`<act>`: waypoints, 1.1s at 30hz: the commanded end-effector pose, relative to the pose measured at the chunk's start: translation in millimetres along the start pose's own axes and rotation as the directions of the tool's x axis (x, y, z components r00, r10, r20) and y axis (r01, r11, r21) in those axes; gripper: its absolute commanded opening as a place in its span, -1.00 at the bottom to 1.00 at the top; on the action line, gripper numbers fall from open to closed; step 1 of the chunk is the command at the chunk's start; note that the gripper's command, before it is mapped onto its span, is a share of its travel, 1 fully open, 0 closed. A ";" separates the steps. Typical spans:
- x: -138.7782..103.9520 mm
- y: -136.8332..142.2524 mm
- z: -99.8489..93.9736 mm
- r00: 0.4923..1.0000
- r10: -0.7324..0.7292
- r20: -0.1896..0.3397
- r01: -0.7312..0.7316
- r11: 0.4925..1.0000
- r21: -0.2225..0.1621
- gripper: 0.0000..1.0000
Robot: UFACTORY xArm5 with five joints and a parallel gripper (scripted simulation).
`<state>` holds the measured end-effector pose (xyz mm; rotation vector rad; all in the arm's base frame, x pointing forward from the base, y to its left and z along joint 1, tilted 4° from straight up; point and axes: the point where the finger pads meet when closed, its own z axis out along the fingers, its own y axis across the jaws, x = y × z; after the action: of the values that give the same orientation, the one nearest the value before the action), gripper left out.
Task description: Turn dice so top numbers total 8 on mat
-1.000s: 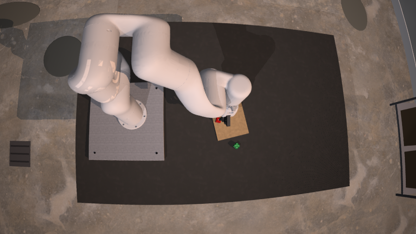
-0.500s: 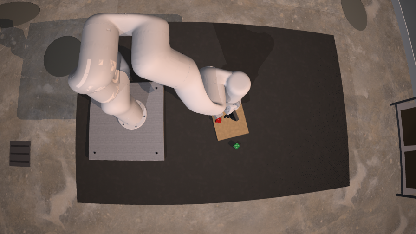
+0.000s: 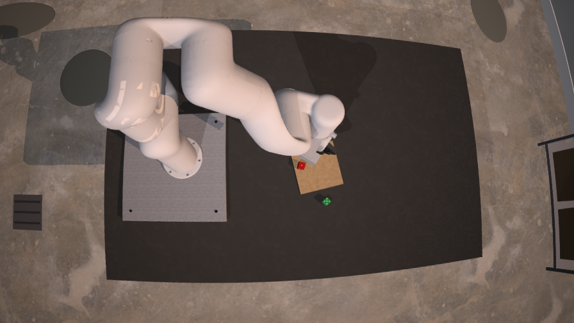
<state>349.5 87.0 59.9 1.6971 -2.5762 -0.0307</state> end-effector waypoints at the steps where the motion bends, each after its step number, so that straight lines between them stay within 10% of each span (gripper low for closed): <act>1: -3.1 1.2 -0.7 0.986 -0.168 0.002 0.168 0.986 0.004 1.00; 11: -6.9 4.7 0.0 0.909 -0.418 0.000 0.418 0.909 0.005 1.00; 28: -14.5 12.2 1.5 0.571 -0.821 -0.005 0.821 0.571 0.005 1.00; 33: -17.2 15.0 2.0 0.401 -0.916 -0.006 0.916 0.401 0.005 1.00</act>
<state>342.1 105.9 57.3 2.7540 -1.4253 -0.0630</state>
